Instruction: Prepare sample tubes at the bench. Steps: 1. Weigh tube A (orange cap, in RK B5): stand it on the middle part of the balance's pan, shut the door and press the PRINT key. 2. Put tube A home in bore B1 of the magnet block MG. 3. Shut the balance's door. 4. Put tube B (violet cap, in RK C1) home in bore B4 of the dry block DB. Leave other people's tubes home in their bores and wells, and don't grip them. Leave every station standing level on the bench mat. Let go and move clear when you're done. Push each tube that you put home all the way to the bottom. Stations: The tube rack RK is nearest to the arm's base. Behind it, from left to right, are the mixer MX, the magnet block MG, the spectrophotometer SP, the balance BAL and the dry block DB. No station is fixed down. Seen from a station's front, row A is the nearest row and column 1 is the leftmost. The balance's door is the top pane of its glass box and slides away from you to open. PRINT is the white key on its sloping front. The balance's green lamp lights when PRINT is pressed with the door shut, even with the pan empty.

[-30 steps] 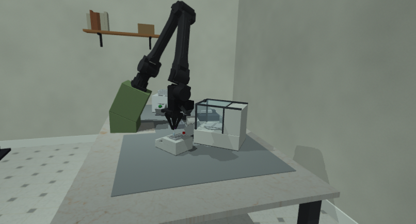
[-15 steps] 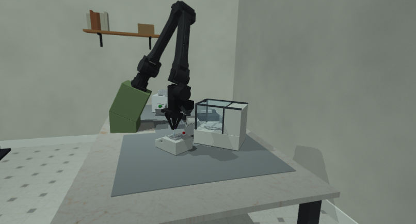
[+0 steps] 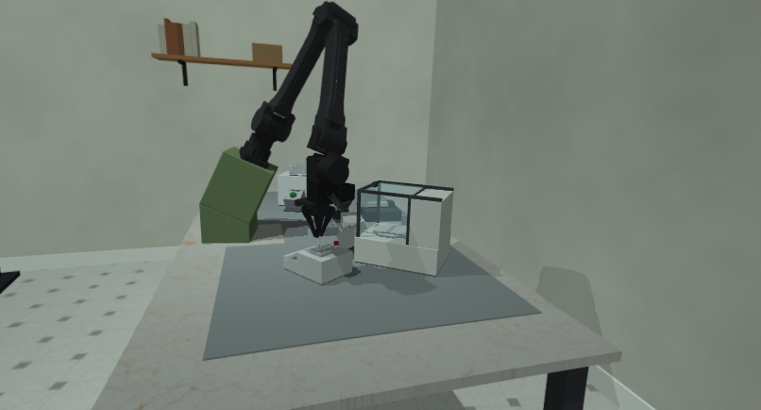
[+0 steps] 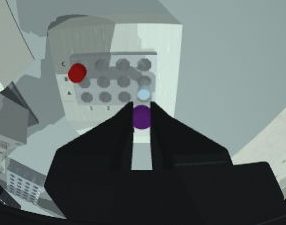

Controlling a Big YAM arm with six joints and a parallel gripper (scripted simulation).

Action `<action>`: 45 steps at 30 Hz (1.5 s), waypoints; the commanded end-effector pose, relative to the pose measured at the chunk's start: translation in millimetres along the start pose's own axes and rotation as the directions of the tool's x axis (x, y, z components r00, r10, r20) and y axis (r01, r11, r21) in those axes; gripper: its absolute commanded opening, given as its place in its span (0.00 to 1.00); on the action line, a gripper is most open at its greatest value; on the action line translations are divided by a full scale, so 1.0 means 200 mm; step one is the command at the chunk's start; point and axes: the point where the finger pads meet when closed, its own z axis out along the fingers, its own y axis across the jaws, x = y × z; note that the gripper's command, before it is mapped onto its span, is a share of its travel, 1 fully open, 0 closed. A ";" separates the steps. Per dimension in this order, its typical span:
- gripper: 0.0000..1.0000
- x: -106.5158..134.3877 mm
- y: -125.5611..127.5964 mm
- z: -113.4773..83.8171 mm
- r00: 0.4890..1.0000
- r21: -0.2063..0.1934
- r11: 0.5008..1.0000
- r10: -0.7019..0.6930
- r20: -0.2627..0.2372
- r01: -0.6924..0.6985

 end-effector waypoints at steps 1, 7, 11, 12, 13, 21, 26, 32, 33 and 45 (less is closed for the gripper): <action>0.09 -0.04 0.00 -0.02 1.000 0.007 1.000 -0.006 0.018 0.006; 0.09 -0.04 0.00 -0.02 1.000 0.007 1.000 -0.006 0.018 0.006; 0.09 -0.04 0.00 -0.02 1.000 0.007 1.000 -0.006 0.018 0.006; 0.09 -0.04 0.00 -0.02 1.000 0.007 1.000 -0.006 0.018 0.006; 0.09 -0.04 0.00 -0.02 1.000 0.007 1.000 -0.006 0.018 0.006; 0.09 -0.04 0.00 -0.02 1.000 0.007 1.000 -0.006 0.018 0.006; 0.09 -0.05 0.00 -0.02 1.000 0.007 1.000 -0.006 0.018 0.006; 0.09 -0.05 0.00 -0.02 1.000 0.007 1.000 -0.006 0.018 0.006; 0.09 -0.05 0.00 -0.02 1.000 0.007 1.000 -0.006 0.018 0.006; 0.09 -0.05 0.00 -0.02 1.000 0.007 1.000 -0.006 0.018 0.006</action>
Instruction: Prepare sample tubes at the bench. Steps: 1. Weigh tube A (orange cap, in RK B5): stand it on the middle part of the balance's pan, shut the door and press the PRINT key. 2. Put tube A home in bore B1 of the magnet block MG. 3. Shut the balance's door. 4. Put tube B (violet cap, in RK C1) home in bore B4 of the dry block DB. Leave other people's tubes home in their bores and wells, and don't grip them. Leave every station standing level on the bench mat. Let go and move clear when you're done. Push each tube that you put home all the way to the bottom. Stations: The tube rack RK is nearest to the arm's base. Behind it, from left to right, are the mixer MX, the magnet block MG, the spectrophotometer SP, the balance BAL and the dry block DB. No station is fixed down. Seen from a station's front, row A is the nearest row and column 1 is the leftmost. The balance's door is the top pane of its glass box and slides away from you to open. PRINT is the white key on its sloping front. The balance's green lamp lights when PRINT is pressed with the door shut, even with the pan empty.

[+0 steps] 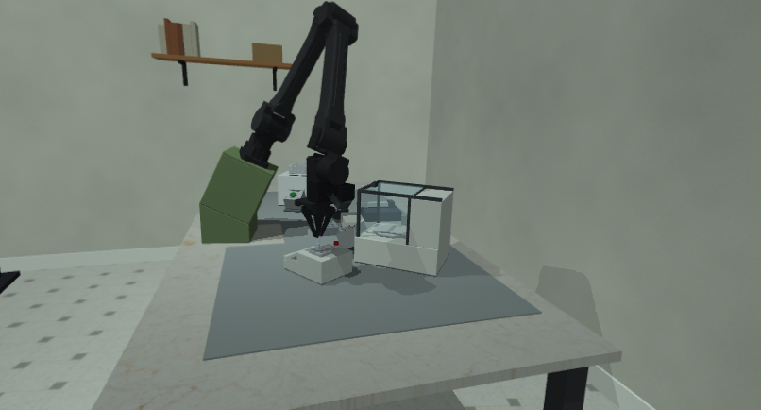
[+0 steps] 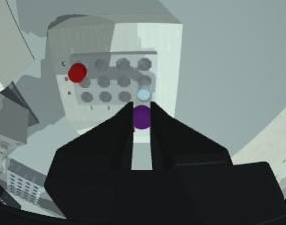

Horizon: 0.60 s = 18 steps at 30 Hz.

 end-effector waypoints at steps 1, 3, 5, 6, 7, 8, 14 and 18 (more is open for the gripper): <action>0.09 -0.07 0.04 -0.04 0.999 0.008 1.000 -0.018 0.026 0.018; 0.09 -0.05 0.00 -0.02 1.000 0.007 1.000 -0.008 0.019 0.008; 0.09 -0.05 0.00 -0.02 1.000 0.007 1.000 -0.008 0.019 0.008; 0.09 -0.05 0.00 -0.02 1.000 0.007 1.000 -0.008 0.019 0.008; 0.09 -0.05 0.00 -0.02 1.000 0.007 1.000 -0.008 0.019 0.008; 0.09 -0.05 0.00 -0.02 1.000 0.007 1.000 -0.008 0.019 0.008; 0.09 -0.05 0.00 -0.02 1.000 0.007 1.000 -0.008 0.019 0.008; 0.09 -0.05 0.00 -0.02 1.000 0.007 1.000 -0.008 0.019 0.008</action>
